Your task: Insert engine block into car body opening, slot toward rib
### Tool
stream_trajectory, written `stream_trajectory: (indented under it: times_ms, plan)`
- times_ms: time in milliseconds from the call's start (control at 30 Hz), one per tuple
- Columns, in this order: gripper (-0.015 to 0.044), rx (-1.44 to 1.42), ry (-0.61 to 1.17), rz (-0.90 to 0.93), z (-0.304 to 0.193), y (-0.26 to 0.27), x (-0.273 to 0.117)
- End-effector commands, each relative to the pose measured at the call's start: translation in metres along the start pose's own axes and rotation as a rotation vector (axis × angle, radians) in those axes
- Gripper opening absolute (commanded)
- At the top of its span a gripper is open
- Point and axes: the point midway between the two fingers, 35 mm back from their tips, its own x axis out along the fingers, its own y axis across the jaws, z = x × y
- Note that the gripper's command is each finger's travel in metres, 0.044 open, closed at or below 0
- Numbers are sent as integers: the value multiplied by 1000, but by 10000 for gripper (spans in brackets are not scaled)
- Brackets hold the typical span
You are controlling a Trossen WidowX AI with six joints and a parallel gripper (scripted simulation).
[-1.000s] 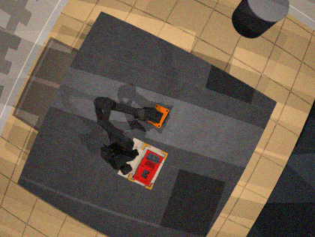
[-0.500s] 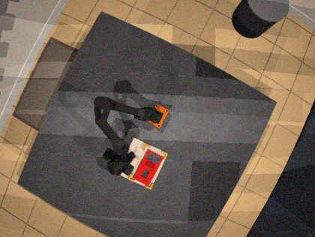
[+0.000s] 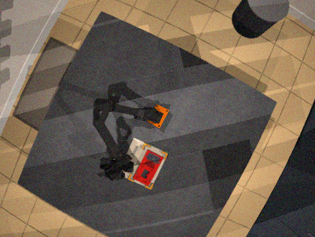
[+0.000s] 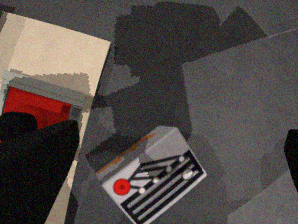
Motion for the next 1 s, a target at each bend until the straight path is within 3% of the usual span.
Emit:
stream_trajectory:
  times_ms: [0,967]
  plan:
    - [440,-115,3,28,4,0,0]
    - [440,-1072,3,286,10,-6,-7]
